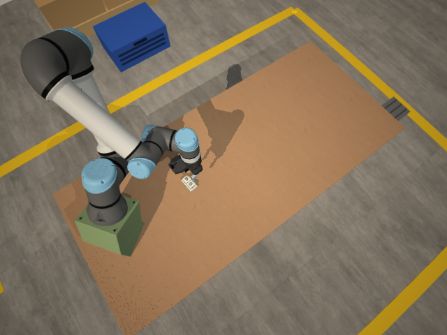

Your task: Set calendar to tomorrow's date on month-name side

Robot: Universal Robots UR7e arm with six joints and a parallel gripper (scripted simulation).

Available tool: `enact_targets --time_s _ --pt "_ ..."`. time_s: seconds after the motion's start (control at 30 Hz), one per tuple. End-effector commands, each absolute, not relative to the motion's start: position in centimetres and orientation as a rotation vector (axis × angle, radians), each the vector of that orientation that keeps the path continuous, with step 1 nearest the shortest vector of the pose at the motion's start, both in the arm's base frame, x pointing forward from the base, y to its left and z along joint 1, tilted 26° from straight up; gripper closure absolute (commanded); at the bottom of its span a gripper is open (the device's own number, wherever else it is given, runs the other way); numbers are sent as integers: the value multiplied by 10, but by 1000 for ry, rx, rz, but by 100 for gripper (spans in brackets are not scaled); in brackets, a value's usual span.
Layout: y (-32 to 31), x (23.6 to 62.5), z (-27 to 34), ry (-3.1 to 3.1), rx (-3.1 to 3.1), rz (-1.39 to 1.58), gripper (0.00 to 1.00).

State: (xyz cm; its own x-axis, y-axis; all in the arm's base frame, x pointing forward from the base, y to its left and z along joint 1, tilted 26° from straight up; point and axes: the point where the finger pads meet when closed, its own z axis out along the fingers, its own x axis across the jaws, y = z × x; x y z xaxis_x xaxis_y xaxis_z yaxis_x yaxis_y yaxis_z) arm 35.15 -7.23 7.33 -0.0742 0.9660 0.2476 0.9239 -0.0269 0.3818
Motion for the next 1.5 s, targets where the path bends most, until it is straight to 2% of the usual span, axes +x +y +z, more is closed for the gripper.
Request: enact_targets --time_s 0.0,0.93,1.47 --pt "-65 343 68 2121 2078 670 0" --pt "-64 341 65 2147 2046 664 0" --pt "-64 343 52 2408 1623 617 0"
